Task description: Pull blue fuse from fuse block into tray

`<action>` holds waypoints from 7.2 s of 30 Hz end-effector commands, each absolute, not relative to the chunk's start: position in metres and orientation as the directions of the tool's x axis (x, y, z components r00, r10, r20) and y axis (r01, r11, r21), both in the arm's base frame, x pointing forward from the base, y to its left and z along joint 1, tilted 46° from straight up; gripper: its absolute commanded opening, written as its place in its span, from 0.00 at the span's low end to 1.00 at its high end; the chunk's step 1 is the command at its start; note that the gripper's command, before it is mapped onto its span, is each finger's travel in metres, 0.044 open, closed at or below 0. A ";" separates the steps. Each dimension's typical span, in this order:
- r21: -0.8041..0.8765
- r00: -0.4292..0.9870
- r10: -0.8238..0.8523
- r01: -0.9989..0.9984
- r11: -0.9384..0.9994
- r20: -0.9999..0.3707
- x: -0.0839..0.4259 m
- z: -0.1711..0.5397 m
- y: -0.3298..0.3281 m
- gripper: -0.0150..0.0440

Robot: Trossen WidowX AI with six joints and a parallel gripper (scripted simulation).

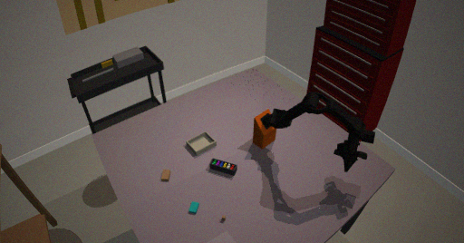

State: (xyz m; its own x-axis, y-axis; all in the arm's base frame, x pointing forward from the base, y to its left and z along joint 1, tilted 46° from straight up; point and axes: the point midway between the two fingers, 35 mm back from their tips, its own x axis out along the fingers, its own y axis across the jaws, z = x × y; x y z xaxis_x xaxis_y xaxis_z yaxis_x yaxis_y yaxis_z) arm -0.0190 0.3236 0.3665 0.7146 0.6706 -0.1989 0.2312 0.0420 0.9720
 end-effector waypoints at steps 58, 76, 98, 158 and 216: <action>0.490 0.010 0.535 -0.389 0.780 -0.845 0.321 -0.013 0.025 0.37; 0.632 0.057 0.718 -0.428 0.645 -0.694 0.311 -0.029 0.001 0.37; 0.633 0.057 0.718 -0.428 0.645 -0.694 0.313 -0.044 0.016 0.37; 0.630 0.054 0.715 -0.432 0.646 -0.697 0.313 -0.050 0.022 0.25; 0.632 0.056 0.717 -0.429 0.646 -0.695 0.312 -0.030 0.002 0.25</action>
State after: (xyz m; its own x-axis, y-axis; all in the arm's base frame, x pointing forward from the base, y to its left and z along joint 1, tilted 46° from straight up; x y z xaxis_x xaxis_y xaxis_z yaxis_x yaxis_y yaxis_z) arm 0.3119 0.0033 -0.0311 0.0579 0.7206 -0.6909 -0.4249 0.6440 0.6361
